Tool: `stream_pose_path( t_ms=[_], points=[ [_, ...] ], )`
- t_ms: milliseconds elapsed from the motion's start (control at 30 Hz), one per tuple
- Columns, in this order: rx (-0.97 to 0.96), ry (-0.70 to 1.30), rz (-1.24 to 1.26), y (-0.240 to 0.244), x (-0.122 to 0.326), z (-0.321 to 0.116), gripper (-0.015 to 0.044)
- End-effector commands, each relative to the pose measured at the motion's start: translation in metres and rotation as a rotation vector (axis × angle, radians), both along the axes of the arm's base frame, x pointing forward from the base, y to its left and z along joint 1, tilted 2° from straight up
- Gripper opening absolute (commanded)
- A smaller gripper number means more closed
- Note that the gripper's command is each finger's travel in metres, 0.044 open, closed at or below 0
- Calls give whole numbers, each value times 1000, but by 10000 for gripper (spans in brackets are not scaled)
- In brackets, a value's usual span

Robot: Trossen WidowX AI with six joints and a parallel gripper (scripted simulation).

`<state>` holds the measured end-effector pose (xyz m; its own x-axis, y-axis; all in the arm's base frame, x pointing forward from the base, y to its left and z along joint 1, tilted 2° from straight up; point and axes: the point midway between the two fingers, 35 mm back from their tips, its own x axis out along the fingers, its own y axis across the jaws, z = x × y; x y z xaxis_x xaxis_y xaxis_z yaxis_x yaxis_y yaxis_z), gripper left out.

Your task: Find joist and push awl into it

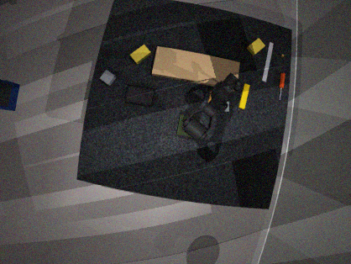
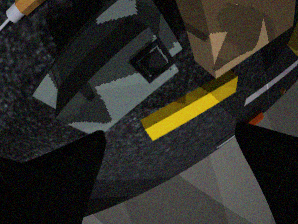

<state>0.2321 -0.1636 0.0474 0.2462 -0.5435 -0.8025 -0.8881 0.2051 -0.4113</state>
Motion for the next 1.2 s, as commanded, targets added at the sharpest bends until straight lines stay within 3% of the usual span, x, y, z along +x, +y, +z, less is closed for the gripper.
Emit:
stream_pose_path(
  t_ms=[0,267,1167],
  points=[
    [356,-164,-300,-13,-3,-6,440],
    [853,-276,-785,5,-12,-8,440],
    [865,-277,-797,4,-10,-31,440]
  ],
)
